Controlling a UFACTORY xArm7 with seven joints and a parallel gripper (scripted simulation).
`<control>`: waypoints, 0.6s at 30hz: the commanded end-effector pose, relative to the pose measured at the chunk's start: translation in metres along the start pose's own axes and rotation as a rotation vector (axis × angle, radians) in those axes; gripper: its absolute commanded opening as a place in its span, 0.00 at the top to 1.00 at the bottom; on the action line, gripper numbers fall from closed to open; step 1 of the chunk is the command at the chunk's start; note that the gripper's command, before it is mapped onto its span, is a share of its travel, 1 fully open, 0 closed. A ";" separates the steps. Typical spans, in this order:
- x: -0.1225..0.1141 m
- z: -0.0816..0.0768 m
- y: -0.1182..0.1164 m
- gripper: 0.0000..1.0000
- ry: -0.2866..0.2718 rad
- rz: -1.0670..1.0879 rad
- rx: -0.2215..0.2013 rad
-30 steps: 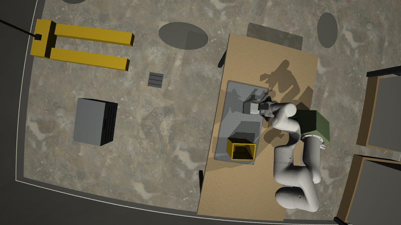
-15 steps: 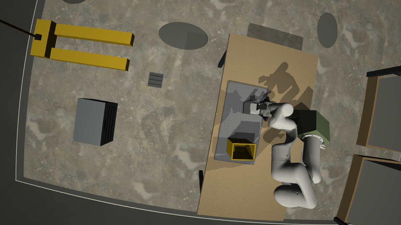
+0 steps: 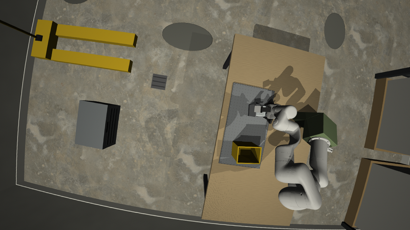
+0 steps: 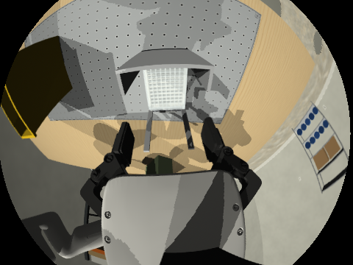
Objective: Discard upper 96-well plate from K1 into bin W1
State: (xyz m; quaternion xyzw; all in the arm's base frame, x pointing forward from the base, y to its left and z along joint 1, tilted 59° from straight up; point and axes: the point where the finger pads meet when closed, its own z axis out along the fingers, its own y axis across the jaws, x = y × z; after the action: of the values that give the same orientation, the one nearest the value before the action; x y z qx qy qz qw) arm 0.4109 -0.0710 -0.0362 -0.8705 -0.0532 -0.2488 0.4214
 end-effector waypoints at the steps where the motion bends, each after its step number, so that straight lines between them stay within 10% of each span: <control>1: 0.001 0.004 0.002 0.00 0.003 0.000 -0.005; 18: 0.001 0.029 0.002 0.00 0.002 0.000 -0.005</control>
State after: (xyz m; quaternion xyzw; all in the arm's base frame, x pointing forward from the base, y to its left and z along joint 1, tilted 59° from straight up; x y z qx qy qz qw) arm 0.4211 -0.0516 -0.0498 -0.8706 -0.0530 -0.2490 0.4210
